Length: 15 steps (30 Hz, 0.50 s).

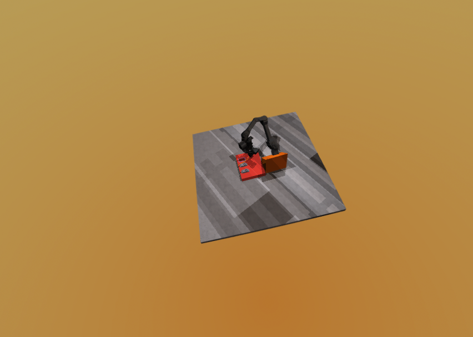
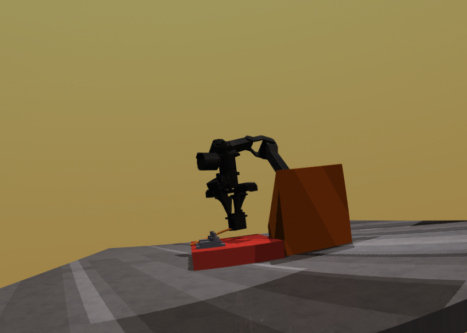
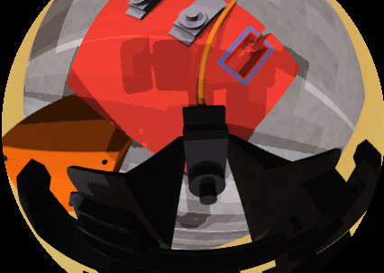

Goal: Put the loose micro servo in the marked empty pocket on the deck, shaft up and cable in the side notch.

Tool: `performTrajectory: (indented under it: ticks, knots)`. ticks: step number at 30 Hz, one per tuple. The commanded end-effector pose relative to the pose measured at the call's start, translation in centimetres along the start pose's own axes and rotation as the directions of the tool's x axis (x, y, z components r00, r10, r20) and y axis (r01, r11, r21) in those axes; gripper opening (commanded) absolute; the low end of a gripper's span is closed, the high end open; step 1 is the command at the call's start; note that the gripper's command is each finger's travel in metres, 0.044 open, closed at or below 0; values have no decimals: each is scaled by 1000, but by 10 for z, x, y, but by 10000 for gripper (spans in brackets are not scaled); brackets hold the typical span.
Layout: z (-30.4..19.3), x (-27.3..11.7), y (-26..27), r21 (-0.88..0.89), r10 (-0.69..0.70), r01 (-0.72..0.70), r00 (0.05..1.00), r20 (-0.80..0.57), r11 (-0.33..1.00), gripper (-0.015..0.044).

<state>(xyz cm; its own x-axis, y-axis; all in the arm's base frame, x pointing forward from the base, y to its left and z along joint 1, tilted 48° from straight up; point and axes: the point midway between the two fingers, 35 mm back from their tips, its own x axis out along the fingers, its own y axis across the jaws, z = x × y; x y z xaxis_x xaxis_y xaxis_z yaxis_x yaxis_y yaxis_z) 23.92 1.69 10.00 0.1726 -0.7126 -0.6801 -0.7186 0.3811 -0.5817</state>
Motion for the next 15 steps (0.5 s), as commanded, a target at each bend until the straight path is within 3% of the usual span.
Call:
performTrajectory:
  ticks: [1, 15]
  knots:
    - [0, -1, -1, 130, -4, 4, 1000, 1, 991, 0]
    - [0, -1, -1, 577, -4, 3, 1000, 1, 817, 0]
